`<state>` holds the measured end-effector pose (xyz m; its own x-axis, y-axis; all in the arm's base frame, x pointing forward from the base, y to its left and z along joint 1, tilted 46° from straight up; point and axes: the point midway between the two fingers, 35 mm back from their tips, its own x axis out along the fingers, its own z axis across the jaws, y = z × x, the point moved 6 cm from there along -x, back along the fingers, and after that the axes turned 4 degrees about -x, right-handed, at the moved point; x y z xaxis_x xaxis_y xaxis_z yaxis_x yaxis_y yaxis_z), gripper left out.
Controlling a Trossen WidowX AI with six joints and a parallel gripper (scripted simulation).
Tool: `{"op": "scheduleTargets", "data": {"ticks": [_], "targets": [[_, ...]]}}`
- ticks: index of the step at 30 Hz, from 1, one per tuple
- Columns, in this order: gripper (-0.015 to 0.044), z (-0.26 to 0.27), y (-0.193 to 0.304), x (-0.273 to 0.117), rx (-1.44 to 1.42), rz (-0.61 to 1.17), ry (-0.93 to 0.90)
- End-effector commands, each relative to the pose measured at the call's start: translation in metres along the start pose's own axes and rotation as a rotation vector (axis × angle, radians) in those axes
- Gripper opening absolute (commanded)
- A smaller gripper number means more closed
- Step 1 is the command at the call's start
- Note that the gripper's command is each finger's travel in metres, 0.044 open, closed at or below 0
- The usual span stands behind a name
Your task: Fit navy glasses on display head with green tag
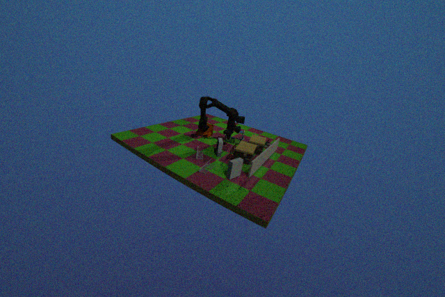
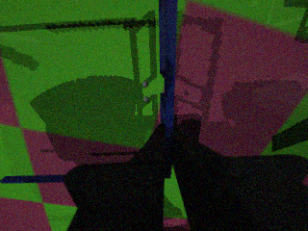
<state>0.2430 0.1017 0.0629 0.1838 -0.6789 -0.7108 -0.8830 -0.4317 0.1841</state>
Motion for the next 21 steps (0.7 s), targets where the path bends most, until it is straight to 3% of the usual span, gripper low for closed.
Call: {"op": "scheduleTargets", "data": {"ticks": [1, 14, 18, 21], "targets": [[0.0000, 0.000, 0.001, 0.003, -0.005, -0.001, 0.006], [0.0000, 0.000, 0.003, 0.013, -0.004, 0.001, 0.008], [0.0105, 0.000, 0.002, 0.011, 0.001, 0.001, 0.003], [0.0107, 0.000, 0.002, 0.011, 0.001, 0.001, 0.003]]}}
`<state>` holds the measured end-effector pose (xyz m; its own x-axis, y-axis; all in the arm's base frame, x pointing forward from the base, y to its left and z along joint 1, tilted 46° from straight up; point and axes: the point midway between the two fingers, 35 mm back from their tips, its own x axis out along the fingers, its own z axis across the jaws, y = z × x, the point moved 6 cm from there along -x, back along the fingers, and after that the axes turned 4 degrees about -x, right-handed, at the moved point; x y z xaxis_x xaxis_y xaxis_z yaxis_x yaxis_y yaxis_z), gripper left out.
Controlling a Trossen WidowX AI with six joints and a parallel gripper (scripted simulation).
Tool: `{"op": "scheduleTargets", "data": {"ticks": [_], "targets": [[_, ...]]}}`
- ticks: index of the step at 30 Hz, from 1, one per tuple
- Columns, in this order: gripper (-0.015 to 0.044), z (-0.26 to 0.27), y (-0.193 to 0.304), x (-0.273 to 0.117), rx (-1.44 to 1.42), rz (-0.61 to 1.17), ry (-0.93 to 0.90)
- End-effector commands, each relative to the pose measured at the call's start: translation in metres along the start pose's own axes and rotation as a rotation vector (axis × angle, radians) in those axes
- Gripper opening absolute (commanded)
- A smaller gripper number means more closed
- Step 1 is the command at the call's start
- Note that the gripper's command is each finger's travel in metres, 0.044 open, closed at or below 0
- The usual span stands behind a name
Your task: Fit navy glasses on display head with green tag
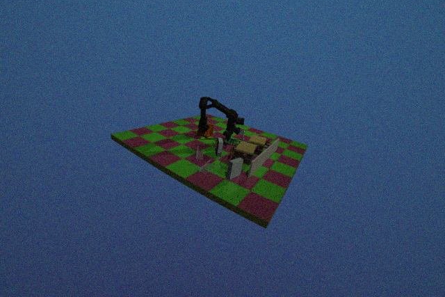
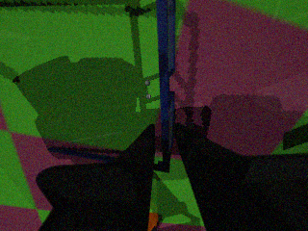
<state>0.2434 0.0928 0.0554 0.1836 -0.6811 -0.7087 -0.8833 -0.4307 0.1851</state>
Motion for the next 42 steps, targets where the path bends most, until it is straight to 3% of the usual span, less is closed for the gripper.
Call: {"op": "scheduleTargets", "data": {"ticks": [1, 26, 33, 36, 39, 42], "targets": [[0.0107, 0.000, 0.000, 0.000, 0.001, 0.000, 0.000], [0.0107, 0.012, 0.000, -0.009, -0.004, -0.001, 0.005], [0.0107, 0.001, 0.000, -0.055, -0.005, -0.001, 0.003], [0.0107, 0.001, 0.001, -0.057, -0.005, -0.001, 0.003], [0.0186, 0.002, 0.000, -0.051, -0.009, -0.005, 0.009], [0.0200, 0.002, 0.000, -0.051, -0.009, -0.005, 0.009]]}}
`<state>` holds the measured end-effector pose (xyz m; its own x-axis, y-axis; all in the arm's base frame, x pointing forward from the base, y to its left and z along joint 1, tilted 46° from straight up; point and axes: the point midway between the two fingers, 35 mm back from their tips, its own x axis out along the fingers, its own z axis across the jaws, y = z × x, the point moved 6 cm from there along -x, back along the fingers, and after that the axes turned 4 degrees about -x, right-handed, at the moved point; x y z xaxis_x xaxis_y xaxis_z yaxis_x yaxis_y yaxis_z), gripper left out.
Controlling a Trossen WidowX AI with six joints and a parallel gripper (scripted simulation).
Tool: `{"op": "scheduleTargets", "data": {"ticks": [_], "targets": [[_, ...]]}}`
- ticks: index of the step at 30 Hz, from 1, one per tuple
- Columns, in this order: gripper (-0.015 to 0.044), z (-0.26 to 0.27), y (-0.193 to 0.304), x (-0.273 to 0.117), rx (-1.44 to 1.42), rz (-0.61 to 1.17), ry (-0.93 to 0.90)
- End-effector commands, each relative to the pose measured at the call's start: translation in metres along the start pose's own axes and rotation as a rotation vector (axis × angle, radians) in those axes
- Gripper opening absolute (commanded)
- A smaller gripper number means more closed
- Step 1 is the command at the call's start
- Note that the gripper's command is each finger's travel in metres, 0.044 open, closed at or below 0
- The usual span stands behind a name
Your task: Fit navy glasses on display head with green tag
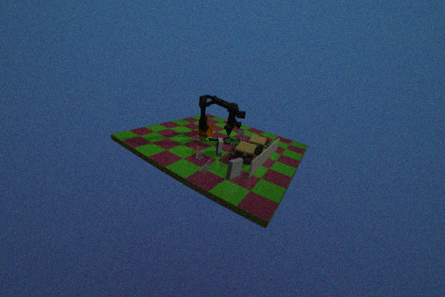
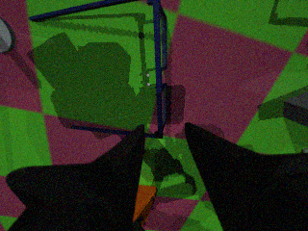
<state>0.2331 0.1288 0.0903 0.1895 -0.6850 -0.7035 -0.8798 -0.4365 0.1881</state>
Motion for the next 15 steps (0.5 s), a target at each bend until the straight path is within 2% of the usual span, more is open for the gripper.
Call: {"op": "scheduleTargets", "data": {"ticks": [1, 7, 9, 15], "targets": [[0.0200, 0.0003, -0.0002, -0.0001, -0.002, -0.002, 0.000], [0.0200, 0.0047, -0.0005, -0.0045, -0.012, 0.002, -0.006], [0.0147, 0.0047, -0.0005, -0.0045, -0.012, 0.002, -0.006], [0.0140, 0.0047, -0.0005, -0.0045, -0.012, 0.002, -0.006]]}}
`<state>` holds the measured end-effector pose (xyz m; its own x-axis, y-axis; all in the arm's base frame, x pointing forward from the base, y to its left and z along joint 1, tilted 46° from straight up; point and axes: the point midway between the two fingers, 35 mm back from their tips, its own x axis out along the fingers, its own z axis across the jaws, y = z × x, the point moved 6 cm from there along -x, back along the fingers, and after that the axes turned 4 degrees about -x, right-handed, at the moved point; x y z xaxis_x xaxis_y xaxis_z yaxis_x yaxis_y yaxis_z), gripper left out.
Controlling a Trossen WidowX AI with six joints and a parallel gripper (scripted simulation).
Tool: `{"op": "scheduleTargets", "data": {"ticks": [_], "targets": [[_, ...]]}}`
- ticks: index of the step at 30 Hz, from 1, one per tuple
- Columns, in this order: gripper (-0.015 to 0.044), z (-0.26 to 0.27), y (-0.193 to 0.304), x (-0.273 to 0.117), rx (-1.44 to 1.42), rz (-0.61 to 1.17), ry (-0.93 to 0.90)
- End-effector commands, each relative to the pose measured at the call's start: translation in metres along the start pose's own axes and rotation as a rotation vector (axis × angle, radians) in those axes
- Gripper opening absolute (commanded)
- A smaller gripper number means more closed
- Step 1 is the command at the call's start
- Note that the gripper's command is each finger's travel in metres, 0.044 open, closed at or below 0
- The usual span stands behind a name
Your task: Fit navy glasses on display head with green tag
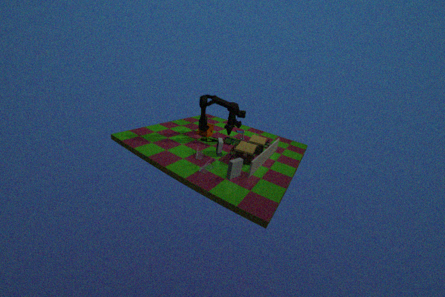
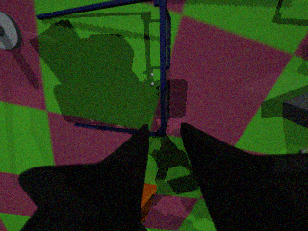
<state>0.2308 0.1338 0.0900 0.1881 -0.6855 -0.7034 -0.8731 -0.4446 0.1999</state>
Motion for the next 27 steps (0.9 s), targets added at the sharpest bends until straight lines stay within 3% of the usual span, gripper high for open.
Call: {"op": "scheduleTargets", "data": {"ticks": [1, 27], "targets": [[0.0140, 0.001, 0.000, -0.001, 0.003, 0.000, -0.005], [0.0140, 0.001, -0.002, 0.039, 0.004, -0.001, -0.005]]}}
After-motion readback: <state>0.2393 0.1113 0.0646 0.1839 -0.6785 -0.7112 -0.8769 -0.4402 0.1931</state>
